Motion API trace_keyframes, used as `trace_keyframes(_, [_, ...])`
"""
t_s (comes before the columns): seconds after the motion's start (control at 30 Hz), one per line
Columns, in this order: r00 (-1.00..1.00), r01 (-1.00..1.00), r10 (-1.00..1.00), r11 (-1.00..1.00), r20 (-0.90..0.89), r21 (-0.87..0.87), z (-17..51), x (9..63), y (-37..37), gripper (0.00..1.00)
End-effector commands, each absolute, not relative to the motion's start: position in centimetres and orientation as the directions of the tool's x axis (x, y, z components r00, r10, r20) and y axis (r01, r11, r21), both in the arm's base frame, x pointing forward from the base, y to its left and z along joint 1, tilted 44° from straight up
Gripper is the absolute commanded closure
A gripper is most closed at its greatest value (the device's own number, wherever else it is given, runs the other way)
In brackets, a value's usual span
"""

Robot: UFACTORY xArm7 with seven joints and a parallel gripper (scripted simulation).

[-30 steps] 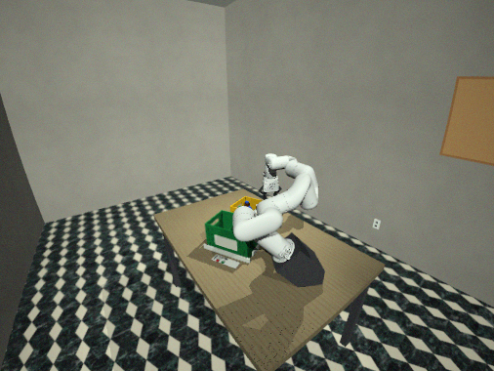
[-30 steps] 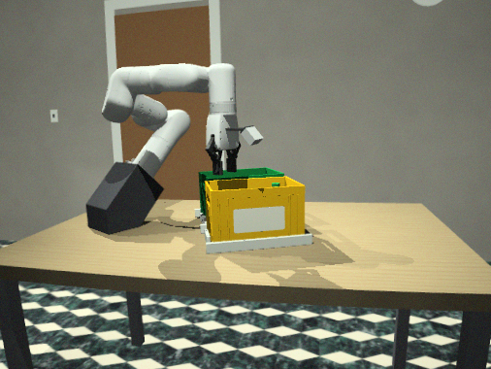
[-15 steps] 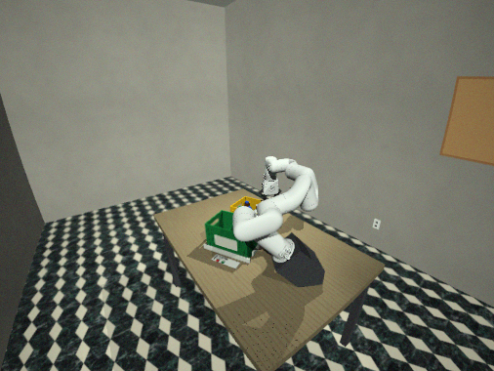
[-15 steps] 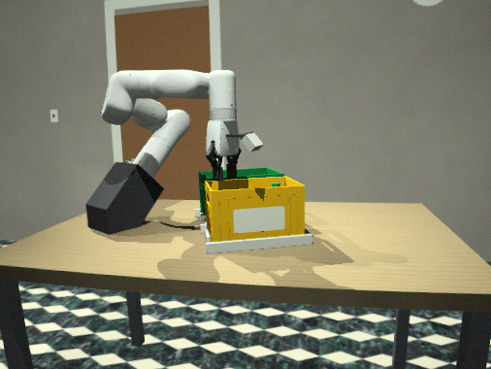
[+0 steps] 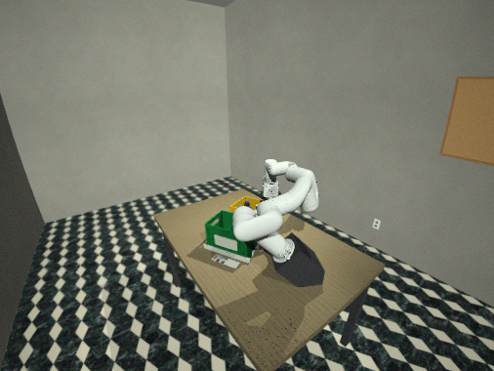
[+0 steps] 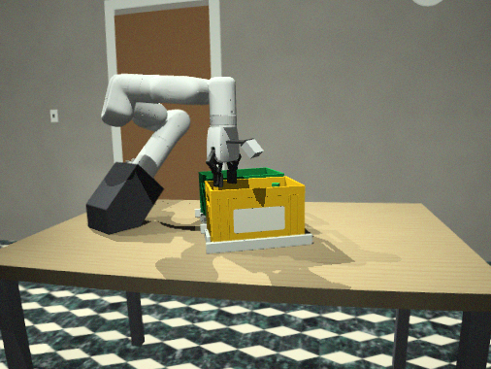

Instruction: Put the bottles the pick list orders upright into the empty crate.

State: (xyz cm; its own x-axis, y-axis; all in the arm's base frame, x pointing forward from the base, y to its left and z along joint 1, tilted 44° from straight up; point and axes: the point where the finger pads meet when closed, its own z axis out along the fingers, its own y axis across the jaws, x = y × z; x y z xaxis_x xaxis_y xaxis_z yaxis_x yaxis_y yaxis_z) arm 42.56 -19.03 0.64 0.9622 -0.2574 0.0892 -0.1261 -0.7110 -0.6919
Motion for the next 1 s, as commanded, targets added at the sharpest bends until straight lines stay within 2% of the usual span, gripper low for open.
trace_keyframes(0.0, [0.961,-0.127,-0.26,-0.712,0.092,-0.691,0.3,42.8,-18.8,0.35])
trace_keyframes(0.97, [0.961,-0.127,-0.26,-0.712,0.092,-0.691,-2.1,43.6,-16.6,0.35])
